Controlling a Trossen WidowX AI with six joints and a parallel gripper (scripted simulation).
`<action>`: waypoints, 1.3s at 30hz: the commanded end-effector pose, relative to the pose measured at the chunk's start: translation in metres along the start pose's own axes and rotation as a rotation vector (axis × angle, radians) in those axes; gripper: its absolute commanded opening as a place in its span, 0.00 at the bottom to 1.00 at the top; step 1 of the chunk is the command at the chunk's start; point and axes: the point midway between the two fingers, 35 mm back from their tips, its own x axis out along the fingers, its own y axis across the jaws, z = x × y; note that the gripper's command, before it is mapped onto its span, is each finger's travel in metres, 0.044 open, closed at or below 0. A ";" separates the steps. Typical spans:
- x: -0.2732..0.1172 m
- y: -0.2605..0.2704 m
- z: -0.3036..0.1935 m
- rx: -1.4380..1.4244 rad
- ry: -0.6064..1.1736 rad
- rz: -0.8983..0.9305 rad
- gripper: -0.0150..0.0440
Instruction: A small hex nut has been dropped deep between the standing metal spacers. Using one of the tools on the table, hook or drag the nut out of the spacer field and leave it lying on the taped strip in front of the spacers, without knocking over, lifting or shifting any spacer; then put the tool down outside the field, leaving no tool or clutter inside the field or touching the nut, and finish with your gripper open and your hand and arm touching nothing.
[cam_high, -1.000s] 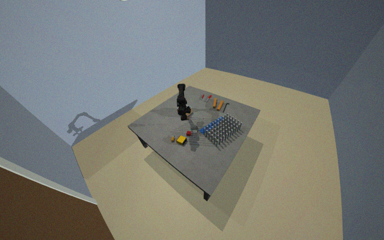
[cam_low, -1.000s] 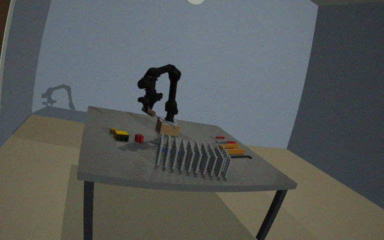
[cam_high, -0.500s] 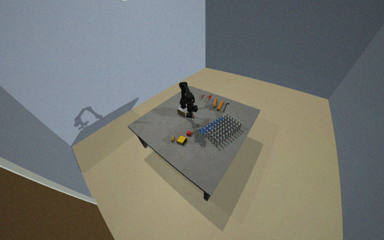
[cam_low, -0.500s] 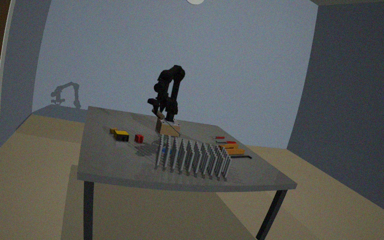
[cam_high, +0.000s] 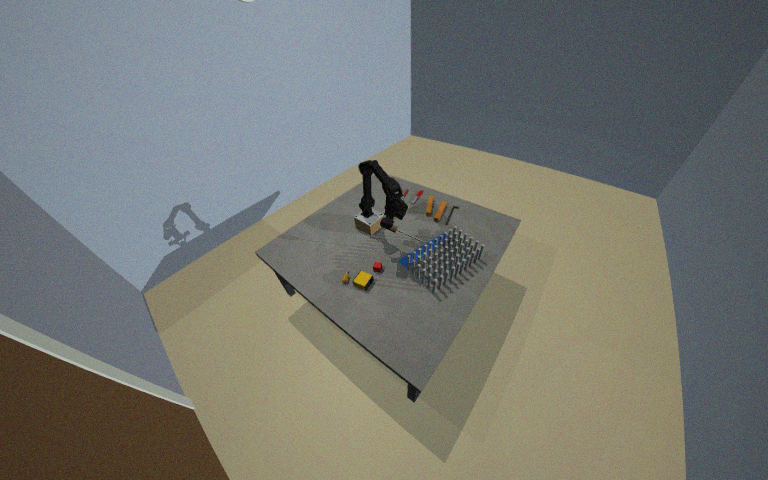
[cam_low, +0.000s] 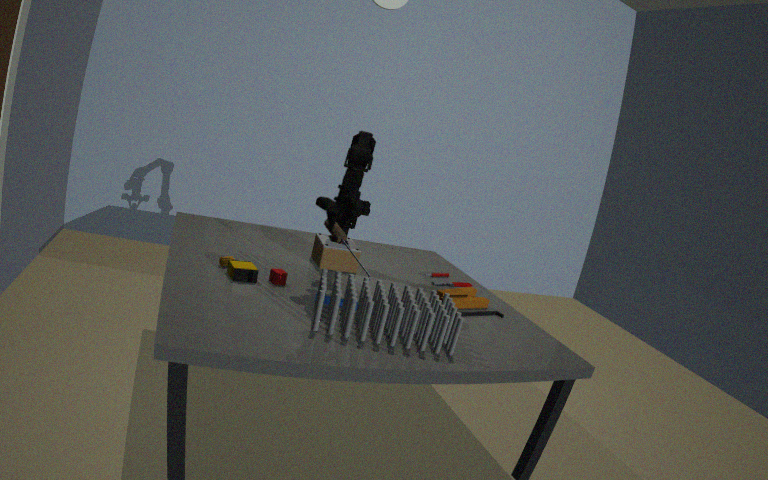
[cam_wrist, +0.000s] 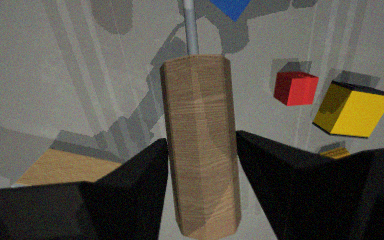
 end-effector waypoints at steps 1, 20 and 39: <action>-0.002 0.012 0.006 0.052 0.003 -0.032 0.25; -0.009 0.078 0.029 0.337 -0.049 -0.184 0.25; -0.016 0.140 0.035 0.628 -0.233 -0.274 0.25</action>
